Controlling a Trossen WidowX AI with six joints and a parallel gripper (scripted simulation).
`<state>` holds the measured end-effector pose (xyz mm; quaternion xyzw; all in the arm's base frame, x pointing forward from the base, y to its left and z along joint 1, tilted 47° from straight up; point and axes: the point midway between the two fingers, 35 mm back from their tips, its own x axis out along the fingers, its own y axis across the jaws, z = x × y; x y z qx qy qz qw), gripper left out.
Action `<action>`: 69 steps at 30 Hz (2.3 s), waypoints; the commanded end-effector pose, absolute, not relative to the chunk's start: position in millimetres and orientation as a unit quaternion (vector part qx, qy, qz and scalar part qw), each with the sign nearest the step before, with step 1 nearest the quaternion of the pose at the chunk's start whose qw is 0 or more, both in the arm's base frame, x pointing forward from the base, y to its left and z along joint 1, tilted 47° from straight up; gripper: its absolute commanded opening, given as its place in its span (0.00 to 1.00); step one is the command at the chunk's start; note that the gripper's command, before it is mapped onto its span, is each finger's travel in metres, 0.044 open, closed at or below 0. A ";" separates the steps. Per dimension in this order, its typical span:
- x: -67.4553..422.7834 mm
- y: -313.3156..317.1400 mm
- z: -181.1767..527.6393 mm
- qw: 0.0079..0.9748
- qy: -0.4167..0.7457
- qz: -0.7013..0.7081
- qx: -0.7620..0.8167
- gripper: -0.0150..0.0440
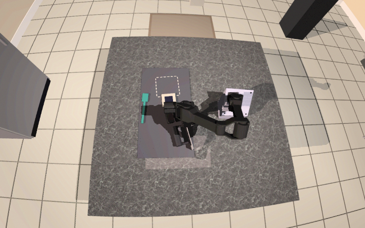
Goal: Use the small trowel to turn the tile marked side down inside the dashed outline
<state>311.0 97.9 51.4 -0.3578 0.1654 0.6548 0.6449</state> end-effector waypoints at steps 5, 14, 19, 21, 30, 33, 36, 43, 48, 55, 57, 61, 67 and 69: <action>295.6 98.1 45.1 0.641 0.167 0.659 -0.355 0.42; 282.0 96.3 41.6 0.641 0.167 0.660 -0.355 0.42; 273.6 95.3 39.5 0.641 0.167 0.660 -0.354 0.42; 270.3 94.9 38.6 0.641 0.168 0.660 -0.354 0.42; 254.5 92.9 34.6 0.641 0.168 0.660 -0.354 0.42; 249.0 92.2 33.2 0.641 0.168 0.660 -0.354 0.42; 256.8 92.7 36.0 0.643 0.169 0.659 -0.353 0.42; 256.4 92.7 35.9 0.643 0.169 0.659 -0.352 0.42; 272.1 92.0 42.5 0.643 0.168 0.659 -0.353 0.42; 296.9 91.0 53.0 0.642 0.167 0.659 -0.354 0.42; 303.8 90.8 55.9 0.642 0.167 0.659 -0.354 0.42; 317.4 90.4 61.7 0.642 0.167 0.659 -0.355 0.42; 334.8 89.8 69.2 0.642 0.166 0.659 -0.356 0.42; 335.3 89.8 69.4 0.642 0.166 0.659 -0.356 0.42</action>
